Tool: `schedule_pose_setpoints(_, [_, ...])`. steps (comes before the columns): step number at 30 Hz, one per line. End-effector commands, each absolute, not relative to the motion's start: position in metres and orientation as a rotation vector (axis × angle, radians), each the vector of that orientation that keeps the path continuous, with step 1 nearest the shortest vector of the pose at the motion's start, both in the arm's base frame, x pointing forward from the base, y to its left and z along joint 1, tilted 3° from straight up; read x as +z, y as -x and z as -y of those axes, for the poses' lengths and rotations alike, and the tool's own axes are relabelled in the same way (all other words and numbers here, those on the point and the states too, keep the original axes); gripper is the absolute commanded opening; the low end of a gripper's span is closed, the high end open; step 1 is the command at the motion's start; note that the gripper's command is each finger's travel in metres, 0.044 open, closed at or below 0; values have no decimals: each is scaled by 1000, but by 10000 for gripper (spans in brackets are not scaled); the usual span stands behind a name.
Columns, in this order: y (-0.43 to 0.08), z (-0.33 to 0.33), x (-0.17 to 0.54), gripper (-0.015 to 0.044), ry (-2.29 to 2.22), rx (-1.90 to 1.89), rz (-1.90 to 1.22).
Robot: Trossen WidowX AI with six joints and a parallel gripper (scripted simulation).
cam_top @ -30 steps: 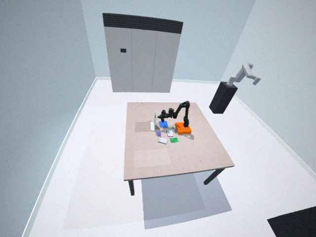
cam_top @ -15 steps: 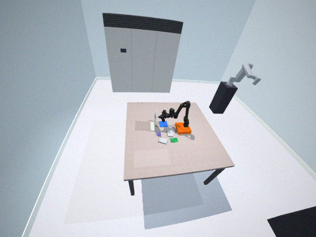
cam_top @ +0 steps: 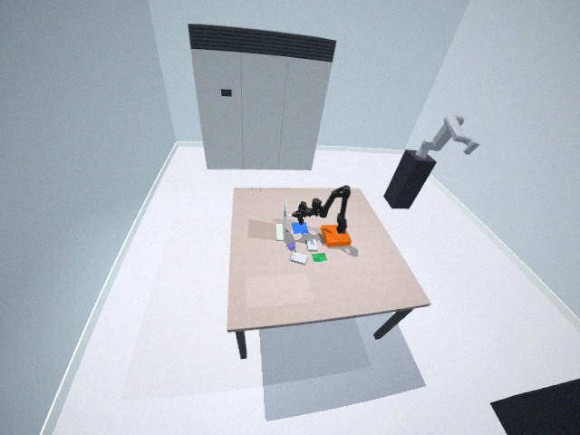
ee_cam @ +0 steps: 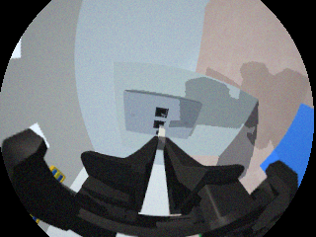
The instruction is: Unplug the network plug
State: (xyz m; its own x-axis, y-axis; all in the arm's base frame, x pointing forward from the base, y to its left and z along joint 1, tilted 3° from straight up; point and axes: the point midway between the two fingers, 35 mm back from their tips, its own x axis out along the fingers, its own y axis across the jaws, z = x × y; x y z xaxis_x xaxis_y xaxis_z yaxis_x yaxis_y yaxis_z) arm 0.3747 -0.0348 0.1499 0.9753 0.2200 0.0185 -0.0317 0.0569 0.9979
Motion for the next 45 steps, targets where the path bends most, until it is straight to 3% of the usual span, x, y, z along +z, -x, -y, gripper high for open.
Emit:
schedule_pose_setpoints(1, [-370, 34, 149, 0, -1507, 194, -156])
schedule_pose_setpoints(45, [-343, 37, 148, 0, -1507, 192, -158])
